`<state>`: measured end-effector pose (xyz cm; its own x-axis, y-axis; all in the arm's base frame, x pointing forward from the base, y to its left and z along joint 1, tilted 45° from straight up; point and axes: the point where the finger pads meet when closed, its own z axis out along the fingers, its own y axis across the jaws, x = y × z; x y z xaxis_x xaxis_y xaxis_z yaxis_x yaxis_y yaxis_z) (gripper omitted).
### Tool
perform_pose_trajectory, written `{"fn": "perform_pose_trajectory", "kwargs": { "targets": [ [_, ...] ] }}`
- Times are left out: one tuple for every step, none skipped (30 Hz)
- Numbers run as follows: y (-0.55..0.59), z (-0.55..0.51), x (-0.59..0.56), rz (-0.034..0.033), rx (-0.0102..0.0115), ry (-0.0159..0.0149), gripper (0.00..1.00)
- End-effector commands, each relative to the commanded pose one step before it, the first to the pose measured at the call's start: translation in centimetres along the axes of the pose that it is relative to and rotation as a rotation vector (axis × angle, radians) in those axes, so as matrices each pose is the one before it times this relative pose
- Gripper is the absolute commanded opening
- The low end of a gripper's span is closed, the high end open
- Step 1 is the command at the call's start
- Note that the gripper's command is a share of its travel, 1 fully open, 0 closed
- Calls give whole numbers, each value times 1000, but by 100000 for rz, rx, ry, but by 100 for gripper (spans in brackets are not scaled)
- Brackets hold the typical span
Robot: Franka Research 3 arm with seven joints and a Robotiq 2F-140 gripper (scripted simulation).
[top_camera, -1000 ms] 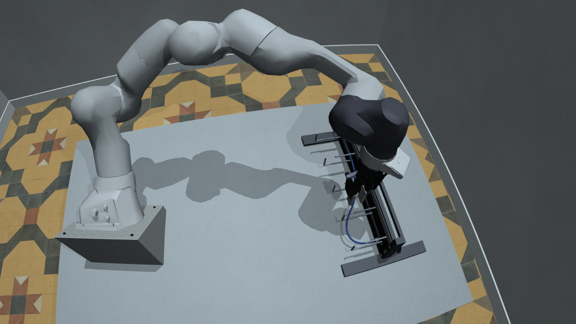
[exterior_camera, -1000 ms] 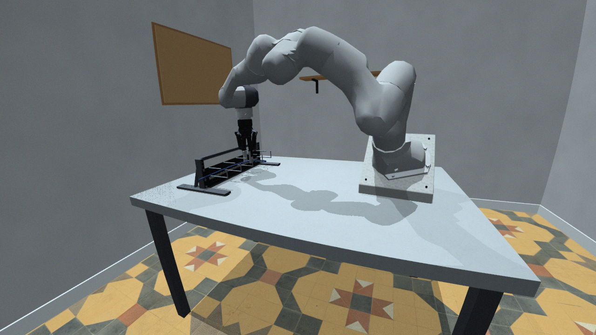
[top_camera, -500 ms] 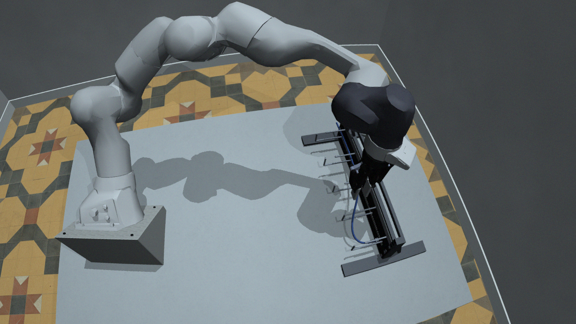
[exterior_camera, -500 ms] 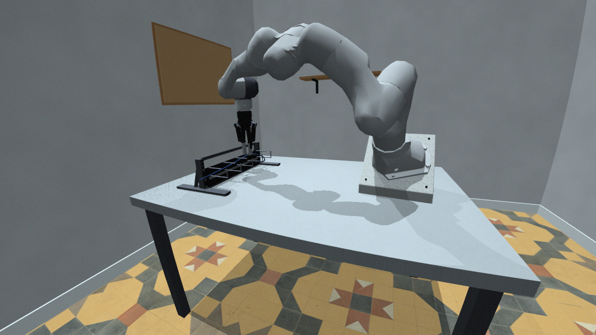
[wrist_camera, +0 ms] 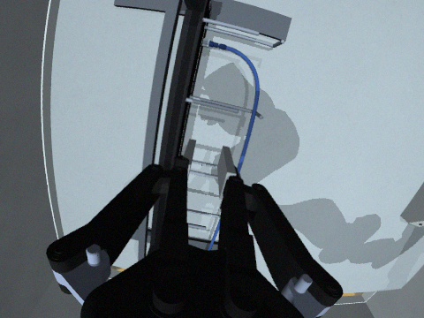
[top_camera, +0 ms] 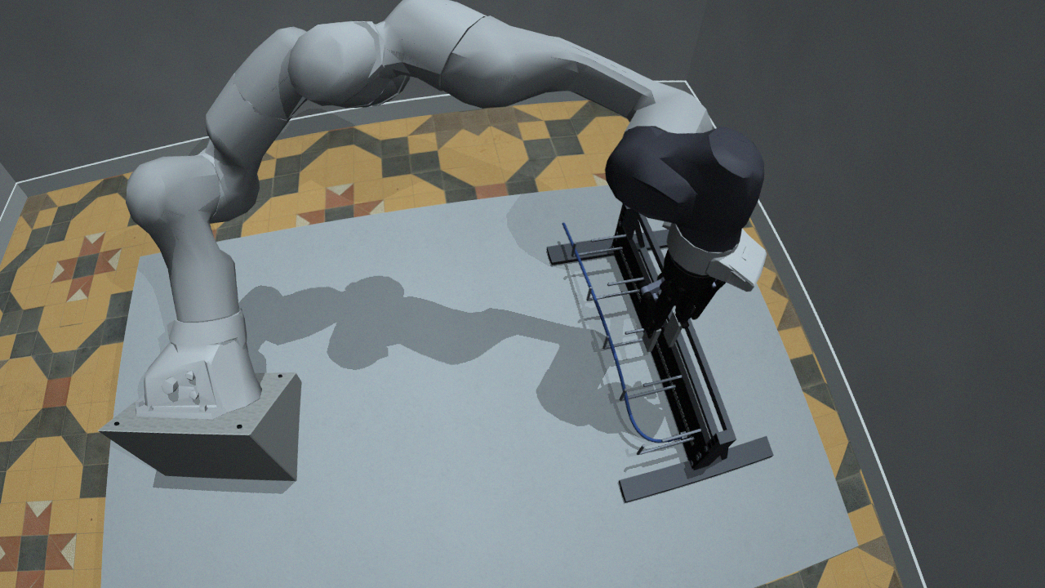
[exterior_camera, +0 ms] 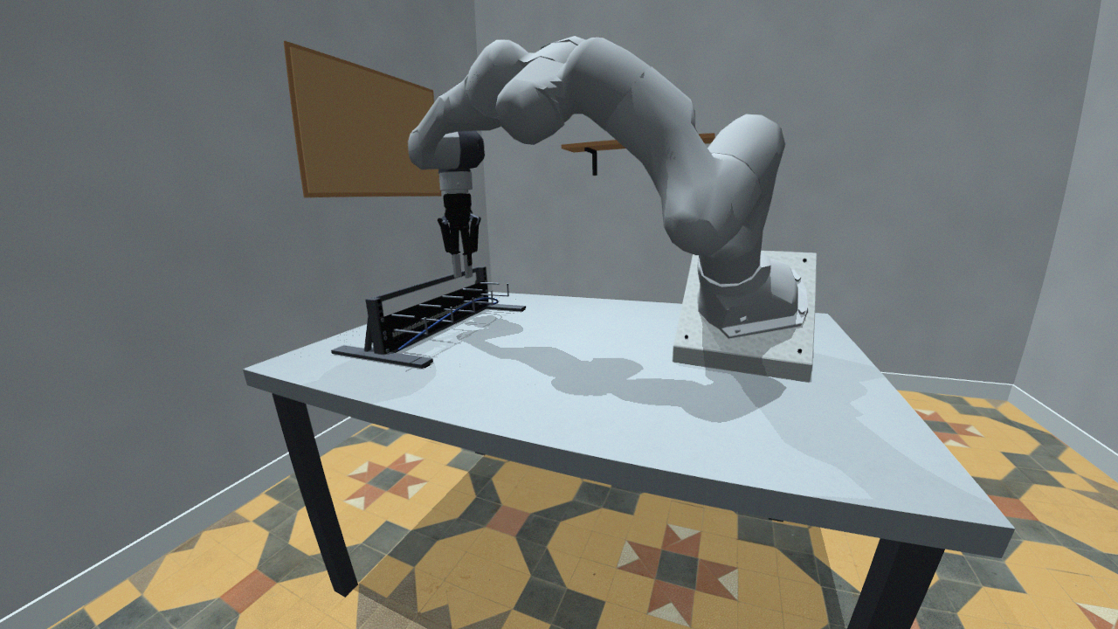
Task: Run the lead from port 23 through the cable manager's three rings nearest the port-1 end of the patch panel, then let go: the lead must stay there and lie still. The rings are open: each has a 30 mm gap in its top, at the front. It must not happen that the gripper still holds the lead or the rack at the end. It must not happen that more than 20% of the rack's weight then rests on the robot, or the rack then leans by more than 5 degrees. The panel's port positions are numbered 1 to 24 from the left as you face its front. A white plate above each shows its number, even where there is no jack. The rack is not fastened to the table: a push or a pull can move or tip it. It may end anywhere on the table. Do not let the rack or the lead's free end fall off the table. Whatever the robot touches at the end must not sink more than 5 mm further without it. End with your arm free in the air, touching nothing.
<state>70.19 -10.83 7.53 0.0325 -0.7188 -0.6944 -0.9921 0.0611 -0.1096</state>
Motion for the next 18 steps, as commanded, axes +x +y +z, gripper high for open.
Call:
{"fn": "perform_pose_trajectory", "kwargs": {
  "targets": [
    [308,-348,-137,733,-1024,-351,20],
    [0,-64,0,0,0,0,20],
    [0,-45,0,0,0,0,20],
    [0,-29,0,0,0,0,20],
    [0,-15,0,0,0,0,20],
    [0,-6,0,0,0,0,20],
    [0,-1,0,0,0,0,20],
    [0,0,0,0,0,0,0],
    [0,0,0,0,0,0,0],
    [0,0,0,0,0,0,0],
    [0,0,0,0,0,0,0],
    [0,0,0,0,0,0,0],
    [0,0,0,0,0,0,0],
    [0,0,0,0,0,0,0],
    [0,0,0,0,0,0,0],
    [0,0,0,0,0,0,0],
    [0,0,0,0,0,0,0],
    [0,0,0,0,0,0,0]
  ]
}}
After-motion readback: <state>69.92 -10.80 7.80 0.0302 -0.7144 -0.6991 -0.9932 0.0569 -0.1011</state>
